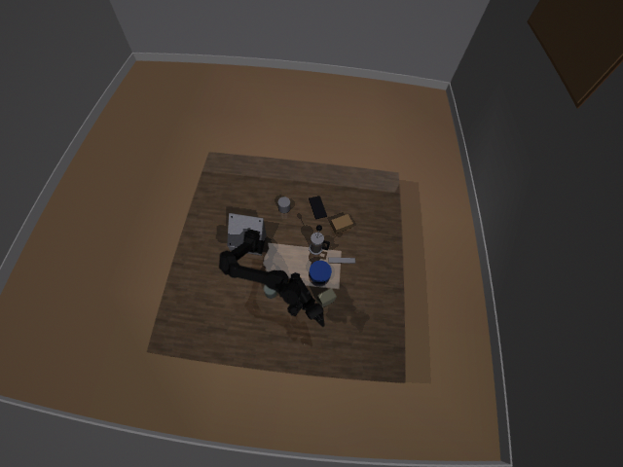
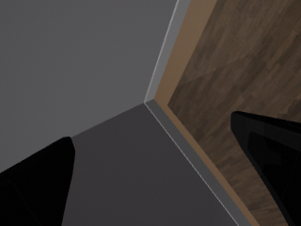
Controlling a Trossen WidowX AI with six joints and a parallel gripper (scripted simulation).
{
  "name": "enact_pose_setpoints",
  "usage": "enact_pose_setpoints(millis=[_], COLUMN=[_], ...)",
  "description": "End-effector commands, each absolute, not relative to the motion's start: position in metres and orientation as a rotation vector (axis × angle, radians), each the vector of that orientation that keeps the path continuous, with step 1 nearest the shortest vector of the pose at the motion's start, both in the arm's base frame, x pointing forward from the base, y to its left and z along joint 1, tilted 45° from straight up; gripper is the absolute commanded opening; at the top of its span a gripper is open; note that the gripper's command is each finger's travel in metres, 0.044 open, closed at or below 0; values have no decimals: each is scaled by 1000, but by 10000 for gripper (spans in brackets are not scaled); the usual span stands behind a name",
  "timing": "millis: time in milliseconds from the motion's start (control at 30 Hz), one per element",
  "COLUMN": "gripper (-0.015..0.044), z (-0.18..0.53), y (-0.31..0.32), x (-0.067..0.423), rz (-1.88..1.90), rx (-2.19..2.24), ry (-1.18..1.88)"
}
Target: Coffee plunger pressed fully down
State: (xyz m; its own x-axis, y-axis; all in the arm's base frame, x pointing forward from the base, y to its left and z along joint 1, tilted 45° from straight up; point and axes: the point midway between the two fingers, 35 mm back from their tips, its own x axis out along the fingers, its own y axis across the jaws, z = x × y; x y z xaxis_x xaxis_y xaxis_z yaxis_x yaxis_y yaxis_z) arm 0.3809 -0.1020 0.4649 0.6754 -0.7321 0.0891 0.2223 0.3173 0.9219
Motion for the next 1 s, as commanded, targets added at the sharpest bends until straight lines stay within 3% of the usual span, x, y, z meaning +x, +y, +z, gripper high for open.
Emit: enact_pose_setpoints(millis=[0, 267, 567, 800, 967], gripper=[440, 440, 440, 440, 440], z=[421, 322, 214, 146, 134], y=[-58, 51, 156, 200, 197], x=[400, 404, 346, 276, 270], rz=[-669, -558, -299, -55, -30], rx=[925, 483, -179, -740, -797], ry=[-352, 64, 396, 503, 508])
